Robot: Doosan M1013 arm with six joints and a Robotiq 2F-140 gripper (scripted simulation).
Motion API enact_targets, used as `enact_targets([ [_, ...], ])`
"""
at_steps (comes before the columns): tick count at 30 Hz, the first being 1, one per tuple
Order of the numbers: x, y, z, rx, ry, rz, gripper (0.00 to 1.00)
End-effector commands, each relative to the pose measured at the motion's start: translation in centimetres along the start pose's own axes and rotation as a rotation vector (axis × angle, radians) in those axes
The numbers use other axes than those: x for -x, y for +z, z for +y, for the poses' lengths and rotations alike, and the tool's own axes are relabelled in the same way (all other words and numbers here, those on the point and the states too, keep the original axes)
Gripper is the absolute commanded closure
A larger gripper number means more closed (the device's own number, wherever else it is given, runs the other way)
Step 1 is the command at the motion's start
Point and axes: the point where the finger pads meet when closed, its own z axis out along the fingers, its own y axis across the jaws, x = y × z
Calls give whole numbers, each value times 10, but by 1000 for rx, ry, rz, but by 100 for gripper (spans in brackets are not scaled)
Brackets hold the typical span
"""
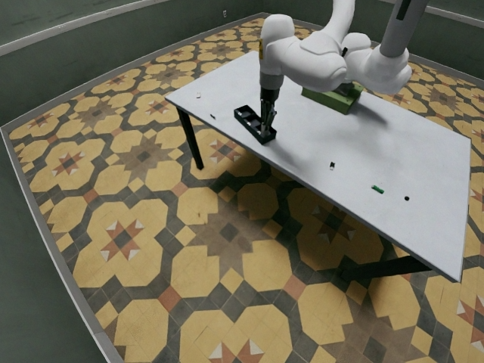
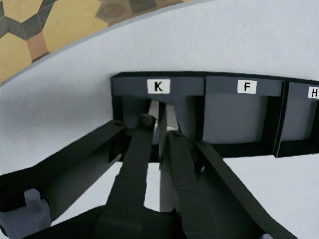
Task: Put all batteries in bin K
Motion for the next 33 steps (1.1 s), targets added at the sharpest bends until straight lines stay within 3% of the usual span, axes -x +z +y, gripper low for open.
enact_targets([
  [1, 0, -1, 0, -1, 0, 1, 85],
  [21, 0, -1, 0, -1, 0, 1, 85],
  [33, 0, -14, 0, -1, 0, 1, 85],
])
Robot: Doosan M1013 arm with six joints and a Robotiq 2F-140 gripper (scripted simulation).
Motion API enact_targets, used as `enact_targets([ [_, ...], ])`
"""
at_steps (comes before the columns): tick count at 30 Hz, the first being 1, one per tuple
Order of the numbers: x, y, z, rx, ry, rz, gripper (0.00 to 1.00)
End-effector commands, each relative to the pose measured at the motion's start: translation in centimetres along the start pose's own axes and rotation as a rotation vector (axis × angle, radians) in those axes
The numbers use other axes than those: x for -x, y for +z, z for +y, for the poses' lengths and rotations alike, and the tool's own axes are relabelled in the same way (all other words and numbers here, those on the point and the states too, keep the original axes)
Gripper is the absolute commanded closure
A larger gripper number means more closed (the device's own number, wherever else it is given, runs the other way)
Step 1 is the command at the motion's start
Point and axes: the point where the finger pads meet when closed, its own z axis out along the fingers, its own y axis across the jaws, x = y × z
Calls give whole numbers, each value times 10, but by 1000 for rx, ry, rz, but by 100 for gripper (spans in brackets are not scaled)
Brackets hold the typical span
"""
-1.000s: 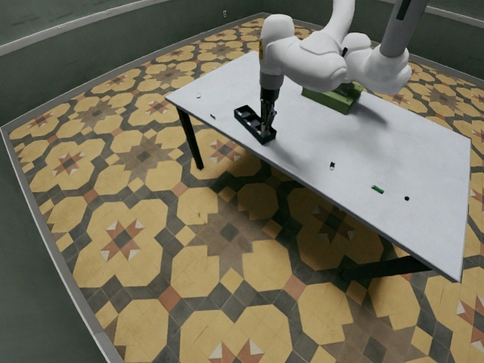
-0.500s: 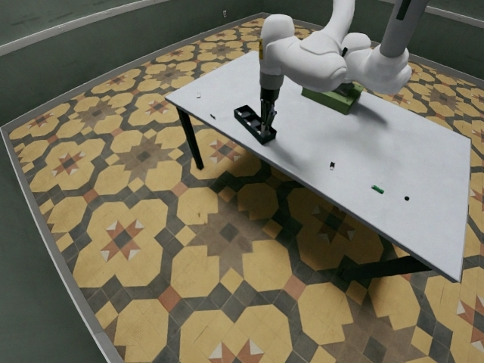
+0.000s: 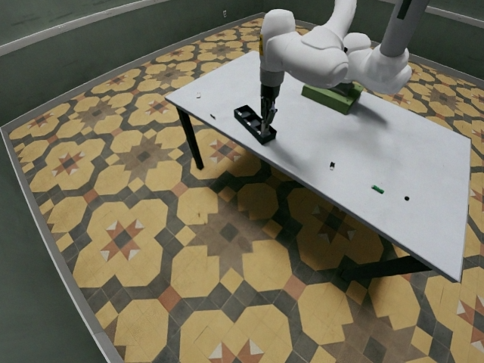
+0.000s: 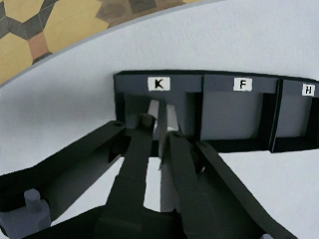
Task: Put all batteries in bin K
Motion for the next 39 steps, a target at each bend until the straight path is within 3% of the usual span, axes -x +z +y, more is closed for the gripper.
enact_targets([
  [1, 0, -3, 0, -1, 0, 1, 85],
  [11, 0, -14, 0, -1, 0, 1, 85],
  [21, 0, -48, 0, -1, 0, 1, 85],
  [25, 0, -82, 0, -1, 0, 1, 85],
  [27, 0, -82, 0, -1, 0, 1, 85],
  [36, 0, -157, 0, -1, 0, 1, 85],
  [39, 0, -159, 0, -1, 0, 1, 85],
])
